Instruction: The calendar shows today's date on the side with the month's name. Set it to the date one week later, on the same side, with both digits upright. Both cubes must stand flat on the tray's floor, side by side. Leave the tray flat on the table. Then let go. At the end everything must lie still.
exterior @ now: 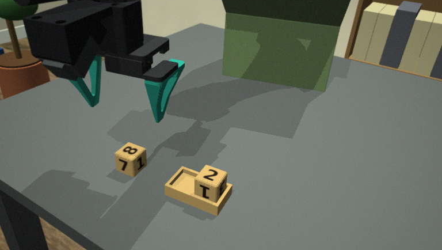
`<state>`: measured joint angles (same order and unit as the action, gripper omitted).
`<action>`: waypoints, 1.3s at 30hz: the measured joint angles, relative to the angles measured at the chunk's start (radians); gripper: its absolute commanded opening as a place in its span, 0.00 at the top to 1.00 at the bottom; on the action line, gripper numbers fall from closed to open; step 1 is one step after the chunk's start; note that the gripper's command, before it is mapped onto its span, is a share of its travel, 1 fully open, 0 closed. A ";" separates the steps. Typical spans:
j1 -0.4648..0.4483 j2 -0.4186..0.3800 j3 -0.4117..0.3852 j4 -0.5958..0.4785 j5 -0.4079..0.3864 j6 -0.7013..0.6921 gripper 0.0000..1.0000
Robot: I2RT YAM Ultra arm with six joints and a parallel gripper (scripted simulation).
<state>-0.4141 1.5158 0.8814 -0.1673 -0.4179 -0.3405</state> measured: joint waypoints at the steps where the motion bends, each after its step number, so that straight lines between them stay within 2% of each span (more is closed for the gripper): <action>1: 0.000 0.000 0.000 0.000 0.000 0.024 0.00; 2: 0.000 0.000 0.000 0.001 0.000 0.045 0.00; 3: 0.000 0.000 0.000 0.001 0.000 0.061 0.53; 13: 0.000 0.000 0.000 0.002 -0.001 0.119 0.53; 39: 0.000 0.000 0.000 0.002 -0.002 0.124 0.53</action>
<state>-0.4141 1.5158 0.8814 -0.1658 -0.4194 -0.2161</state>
